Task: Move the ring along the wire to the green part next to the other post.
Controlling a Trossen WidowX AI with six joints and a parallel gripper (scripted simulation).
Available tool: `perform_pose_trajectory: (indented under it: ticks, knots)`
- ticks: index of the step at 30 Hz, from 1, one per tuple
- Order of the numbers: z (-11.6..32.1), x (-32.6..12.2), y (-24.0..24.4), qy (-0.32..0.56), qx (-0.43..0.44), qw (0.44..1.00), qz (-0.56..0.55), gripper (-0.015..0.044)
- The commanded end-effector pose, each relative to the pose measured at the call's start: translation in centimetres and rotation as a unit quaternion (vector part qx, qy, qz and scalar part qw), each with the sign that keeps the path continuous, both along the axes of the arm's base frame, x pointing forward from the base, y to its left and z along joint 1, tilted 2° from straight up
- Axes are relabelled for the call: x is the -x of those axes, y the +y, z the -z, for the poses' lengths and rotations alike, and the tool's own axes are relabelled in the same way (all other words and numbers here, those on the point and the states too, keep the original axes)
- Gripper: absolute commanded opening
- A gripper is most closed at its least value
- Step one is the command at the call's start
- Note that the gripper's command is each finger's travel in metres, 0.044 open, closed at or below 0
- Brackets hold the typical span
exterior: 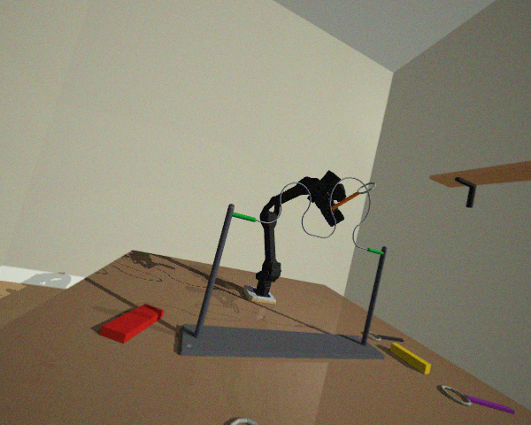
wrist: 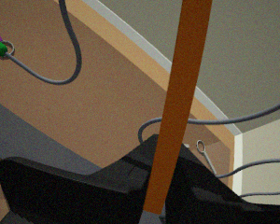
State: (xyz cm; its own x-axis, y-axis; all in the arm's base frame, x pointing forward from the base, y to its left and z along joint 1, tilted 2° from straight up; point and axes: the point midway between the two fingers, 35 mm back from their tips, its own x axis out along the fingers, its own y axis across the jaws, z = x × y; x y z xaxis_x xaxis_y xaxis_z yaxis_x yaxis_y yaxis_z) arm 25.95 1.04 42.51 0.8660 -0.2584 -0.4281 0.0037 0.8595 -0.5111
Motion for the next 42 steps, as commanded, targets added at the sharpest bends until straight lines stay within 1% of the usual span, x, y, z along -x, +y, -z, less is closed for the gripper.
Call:
perform_pose_trajectory:
  ticks: [1,21,42]
  knots:
    - [-0.2,0.0,-0.1,0.001,0.022,1.000,0.001,-0.0150]
    - [-0.8,0.1,-0.8,0.013,0.145,0.989,0.006,-0.0150]
    - [-1.6,0.2,-1.3,0.025,0.272,0.962,0.011,-0.0150]
